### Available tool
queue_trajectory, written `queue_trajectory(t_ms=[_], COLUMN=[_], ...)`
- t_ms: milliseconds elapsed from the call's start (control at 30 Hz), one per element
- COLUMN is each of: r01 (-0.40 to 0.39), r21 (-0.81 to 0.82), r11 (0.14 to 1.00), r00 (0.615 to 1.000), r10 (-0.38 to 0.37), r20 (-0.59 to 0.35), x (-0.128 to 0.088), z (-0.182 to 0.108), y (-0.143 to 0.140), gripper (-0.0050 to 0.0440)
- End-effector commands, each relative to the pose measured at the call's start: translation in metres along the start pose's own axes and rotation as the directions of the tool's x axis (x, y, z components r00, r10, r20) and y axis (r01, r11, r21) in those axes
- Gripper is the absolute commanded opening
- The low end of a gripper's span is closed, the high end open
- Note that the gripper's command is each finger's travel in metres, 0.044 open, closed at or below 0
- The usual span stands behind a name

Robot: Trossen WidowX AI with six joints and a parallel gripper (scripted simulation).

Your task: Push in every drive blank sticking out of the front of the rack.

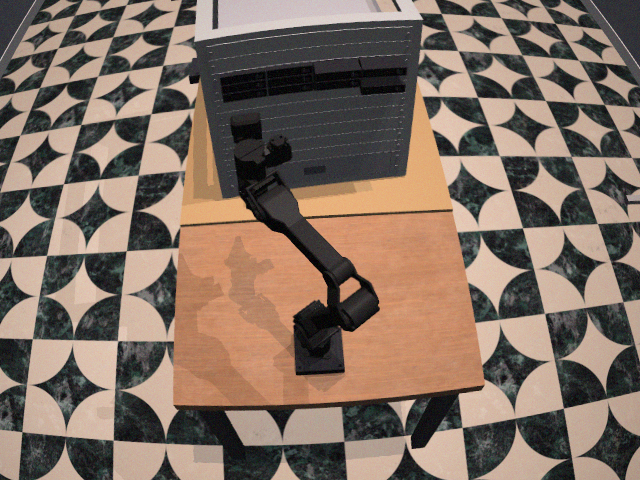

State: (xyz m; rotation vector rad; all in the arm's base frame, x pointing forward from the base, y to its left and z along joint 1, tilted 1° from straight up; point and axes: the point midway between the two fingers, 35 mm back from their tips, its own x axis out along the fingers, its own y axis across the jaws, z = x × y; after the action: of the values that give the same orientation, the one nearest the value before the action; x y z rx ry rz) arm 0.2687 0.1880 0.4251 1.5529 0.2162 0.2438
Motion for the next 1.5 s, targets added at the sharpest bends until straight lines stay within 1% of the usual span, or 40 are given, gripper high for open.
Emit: queue_trajectory(t_ms=[0,200,267,500,733,967,1467], r01=[-0.003,-0.003,-0.001,-0.001,-0.001,-0.001,-0.001], r21=[-0.002,-0.002,-0.001,-0.001,-0.001,-0.001,-0.001], r11=[1.0,1.0,1.0,1.0,1.0,1.0,1.0], r00=[1.0,1.0,1.0,1.0,1.0,1.0,1.0], r10=[0.003,0.003,0.001,0.001,0.001,0.001,0.001], r20=[0.003,0.002,0.001,0.0,0.0,0.0,0.0], x=[-0.005,-0.005,-0.001,0.037,0.042,0.076,0.078], z=[0.001,0.001,0.001,0.003,0.003,0.003,0.003], y=[0.0,0.0,0.001,0.005,0.006,0.006,0.006], gripper=[-0.005,-0.005,-0.005,-0.005,-0.005,-0.005,-0.005])
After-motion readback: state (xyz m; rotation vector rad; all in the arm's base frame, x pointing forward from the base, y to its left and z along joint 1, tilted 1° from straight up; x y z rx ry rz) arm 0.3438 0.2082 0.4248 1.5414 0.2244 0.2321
